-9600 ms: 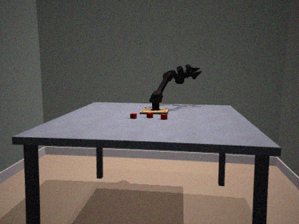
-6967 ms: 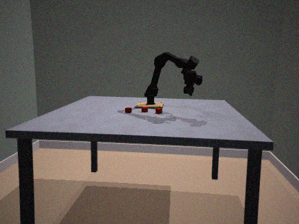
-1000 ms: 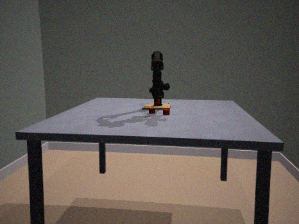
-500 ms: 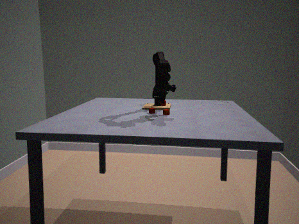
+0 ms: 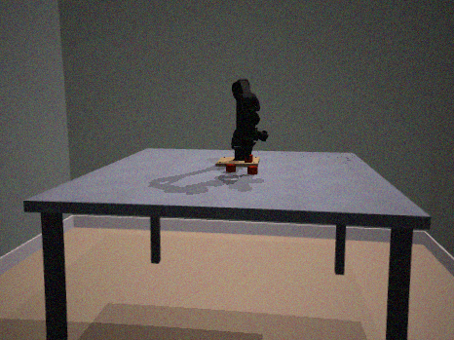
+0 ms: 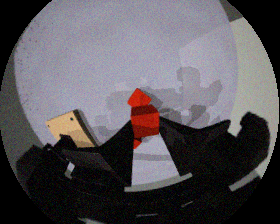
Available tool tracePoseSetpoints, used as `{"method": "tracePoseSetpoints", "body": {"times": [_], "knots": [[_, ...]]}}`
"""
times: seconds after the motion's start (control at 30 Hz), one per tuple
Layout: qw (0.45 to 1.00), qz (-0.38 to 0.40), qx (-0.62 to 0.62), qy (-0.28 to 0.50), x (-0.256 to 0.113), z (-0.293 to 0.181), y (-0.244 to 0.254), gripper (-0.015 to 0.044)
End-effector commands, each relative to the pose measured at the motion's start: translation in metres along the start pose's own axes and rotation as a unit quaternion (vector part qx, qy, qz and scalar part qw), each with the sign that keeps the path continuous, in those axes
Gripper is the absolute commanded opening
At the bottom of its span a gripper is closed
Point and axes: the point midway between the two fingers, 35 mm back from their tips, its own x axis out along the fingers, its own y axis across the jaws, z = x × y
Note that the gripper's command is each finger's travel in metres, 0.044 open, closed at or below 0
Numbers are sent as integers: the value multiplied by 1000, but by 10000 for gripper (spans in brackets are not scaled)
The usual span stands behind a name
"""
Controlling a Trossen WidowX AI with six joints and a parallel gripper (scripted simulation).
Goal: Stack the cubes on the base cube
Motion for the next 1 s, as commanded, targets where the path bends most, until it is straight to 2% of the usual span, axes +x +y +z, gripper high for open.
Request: {"method": "tracePoseSetpoints", "body": {"times": [0.0, 0.2, 0.97], "knots": [[1000, 2, 3, -1, 8, 0, 0, 105], [1000, 2, 3, -1, 18, 0, 1, 105], [1000, 2, 3, -1, 20, 0, 1, 105]]}}
